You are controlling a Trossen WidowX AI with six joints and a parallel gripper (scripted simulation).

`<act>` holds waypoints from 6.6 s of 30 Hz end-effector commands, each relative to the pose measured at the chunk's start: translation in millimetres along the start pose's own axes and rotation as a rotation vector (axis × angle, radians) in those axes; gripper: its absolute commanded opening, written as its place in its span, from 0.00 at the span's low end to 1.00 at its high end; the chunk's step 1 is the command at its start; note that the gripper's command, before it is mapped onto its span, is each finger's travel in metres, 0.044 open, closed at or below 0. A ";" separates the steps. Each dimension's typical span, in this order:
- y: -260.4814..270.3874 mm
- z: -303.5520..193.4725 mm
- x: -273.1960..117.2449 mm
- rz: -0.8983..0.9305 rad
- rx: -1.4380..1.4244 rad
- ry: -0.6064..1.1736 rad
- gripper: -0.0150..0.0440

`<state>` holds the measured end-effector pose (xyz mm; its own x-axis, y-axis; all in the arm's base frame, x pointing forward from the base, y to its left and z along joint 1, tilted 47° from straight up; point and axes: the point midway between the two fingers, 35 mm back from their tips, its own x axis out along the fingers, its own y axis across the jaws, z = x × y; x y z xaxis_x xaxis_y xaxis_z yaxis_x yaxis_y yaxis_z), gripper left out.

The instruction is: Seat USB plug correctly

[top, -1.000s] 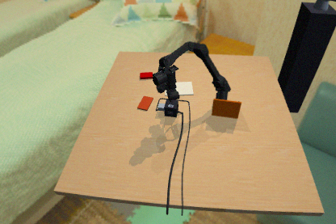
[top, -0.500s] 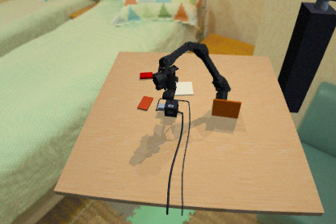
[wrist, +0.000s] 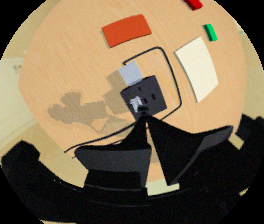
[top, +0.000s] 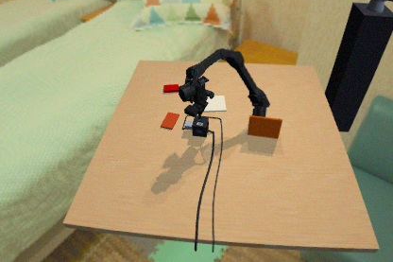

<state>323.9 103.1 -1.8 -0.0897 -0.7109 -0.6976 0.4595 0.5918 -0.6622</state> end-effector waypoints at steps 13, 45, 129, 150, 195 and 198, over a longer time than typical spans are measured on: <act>-0.1 0.1 0.4 0.000 0.438 0.001 0.25; -0.1 0.1 0.5 -0.001 1.132 0.001 0.25; 3.7 -0.2 9.0 0.022 1.157 0.035 0.25; 4.8 -0.3 11.5 0.029 1.167 0.045 0.25; 5.7 -0.4 16.9 0.034 1.175 0.053 0.25; 5.7 -0.4 17.3 0.034 1.175 0.053 0.25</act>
<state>324.4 95.1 -17.1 -0.0847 -0.6698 -0.7377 0.9923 -0.1242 -0.0012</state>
